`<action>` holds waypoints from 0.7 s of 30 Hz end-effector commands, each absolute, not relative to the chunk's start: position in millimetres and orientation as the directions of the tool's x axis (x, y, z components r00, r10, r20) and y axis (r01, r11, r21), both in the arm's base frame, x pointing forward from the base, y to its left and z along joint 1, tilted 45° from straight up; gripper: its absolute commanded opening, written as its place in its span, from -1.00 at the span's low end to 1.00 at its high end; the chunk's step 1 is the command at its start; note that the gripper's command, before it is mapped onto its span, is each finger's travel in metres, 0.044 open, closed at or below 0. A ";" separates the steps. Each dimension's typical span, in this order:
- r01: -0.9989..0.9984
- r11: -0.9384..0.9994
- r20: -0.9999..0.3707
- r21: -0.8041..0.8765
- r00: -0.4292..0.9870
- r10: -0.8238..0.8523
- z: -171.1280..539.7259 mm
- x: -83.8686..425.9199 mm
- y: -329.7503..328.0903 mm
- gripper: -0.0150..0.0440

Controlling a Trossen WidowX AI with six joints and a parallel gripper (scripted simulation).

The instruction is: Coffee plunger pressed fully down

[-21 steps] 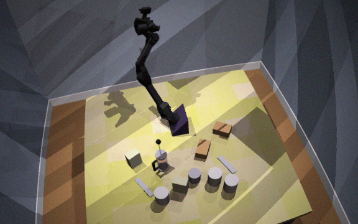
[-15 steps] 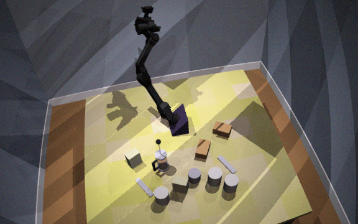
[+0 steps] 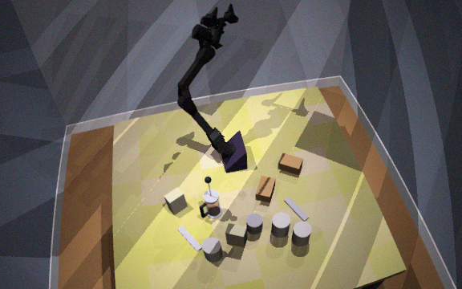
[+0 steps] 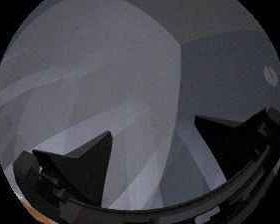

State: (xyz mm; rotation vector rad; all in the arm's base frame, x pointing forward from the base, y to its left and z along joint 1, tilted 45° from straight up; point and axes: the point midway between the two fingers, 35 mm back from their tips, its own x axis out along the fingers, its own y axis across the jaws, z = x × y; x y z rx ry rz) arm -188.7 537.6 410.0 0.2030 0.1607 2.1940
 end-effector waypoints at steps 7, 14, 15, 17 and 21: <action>-0.931 -0.052 -0.227 0.360 -0.141 0.964 341.3 -52.2 549.4 1.00; -0.871 0.381 -0.447 0.311 0.220 0.867 292.8 53.1 512.3 1.00; -0.848 0.440 -0.475 0.296 0.269 0.838 286.2 67.2 504.0 1.00; -0.796 0.546 -0.523 0.262 0.358 0.773 274.5 92.9 486.3 1.00; -0.662 0.731 -0.600 0.167 0.520 0.608 254.3 140.7 443.4 1.00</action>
